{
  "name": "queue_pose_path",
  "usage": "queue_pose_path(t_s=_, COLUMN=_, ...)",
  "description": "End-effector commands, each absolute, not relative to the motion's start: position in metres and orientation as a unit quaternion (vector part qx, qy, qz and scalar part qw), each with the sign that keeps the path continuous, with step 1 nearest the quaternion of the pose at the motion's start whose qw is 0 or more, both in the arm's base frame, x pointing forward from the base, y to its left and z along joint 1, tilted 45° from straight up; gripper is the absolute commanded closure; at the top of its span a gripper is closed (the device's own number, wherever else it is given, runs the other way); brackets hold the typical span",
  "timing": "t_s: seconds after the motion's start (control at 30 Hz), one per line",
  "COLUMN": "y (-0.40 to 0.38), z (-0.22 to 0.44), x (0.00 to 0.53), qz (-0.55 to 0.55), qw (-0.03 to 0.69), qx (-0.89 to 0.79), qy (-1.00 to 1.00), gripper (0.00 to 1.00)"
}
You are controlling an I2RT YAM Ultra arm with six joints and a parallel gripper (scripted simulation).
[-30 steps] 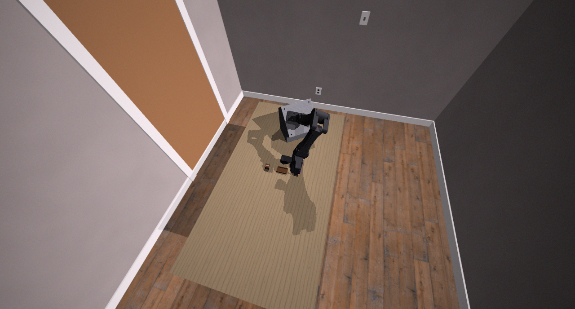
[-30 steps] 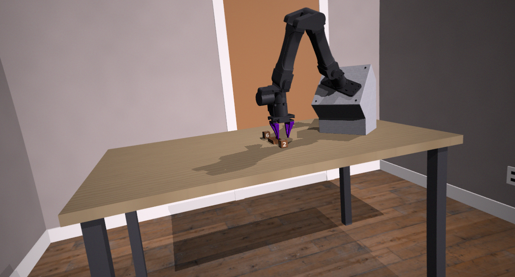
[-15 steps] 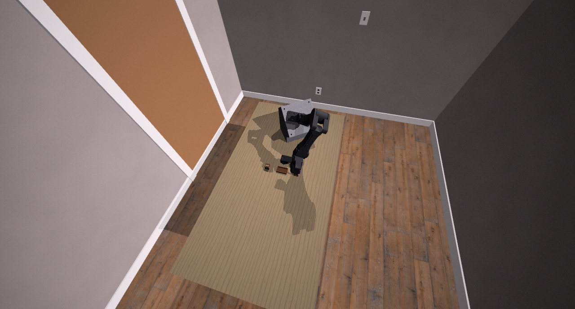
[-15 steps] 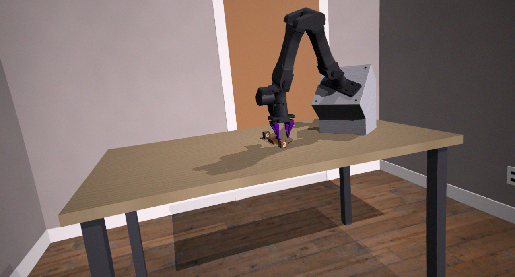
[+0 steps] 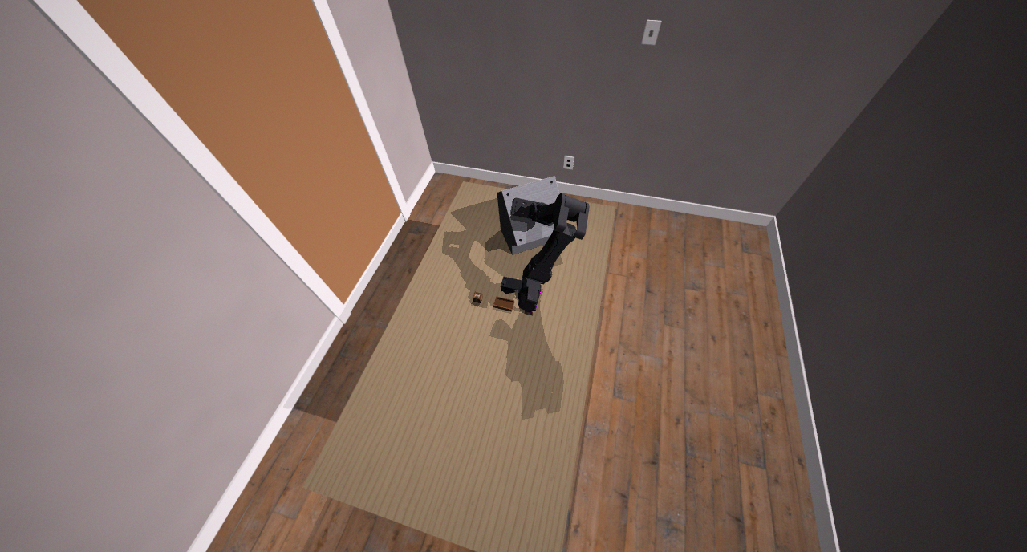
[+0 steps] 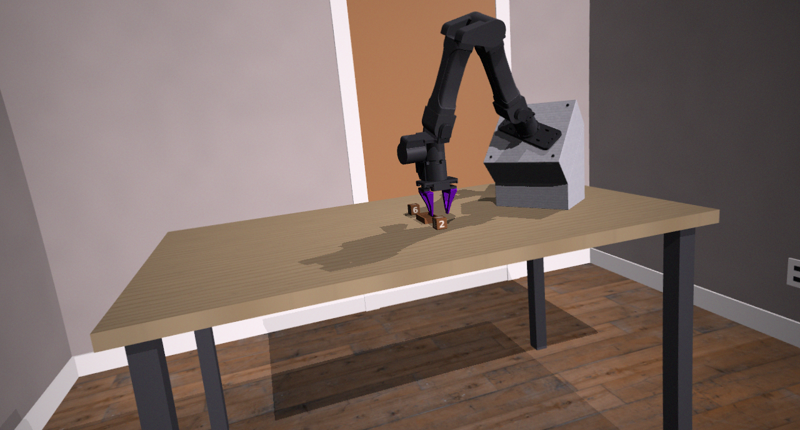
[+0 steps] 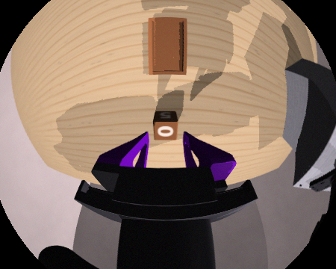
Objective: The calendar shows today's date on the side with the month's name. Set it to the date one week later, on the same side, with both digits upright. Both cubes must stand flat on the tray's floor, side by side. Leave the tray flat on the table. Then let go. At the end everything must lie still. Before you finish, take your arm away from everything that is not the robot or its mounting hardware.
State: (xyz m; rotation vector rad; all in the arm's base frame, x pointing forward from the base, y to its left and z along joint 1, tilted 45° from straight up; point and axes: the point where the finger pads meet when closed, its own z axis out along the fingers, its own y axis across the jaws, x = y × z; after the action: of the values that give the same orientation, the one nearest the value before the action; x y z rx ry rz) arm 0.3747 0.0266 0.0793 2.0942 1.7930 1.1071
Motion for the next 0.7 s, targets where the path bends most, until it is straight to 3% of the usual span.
queue_pose_path(t_s=0.0, y=0.0222, z=0.0811, x=0.3756, qz=0.371, qw=0.092, qx=0.704, qy=0.598, gripper=0.53)
queue_pose_path(t_s=0.67, y=0.0206, z=0.0807, x=0.3759, qz=0.371, qw=0.092, qx=0.704, qy=0.598, gripper=0.53)
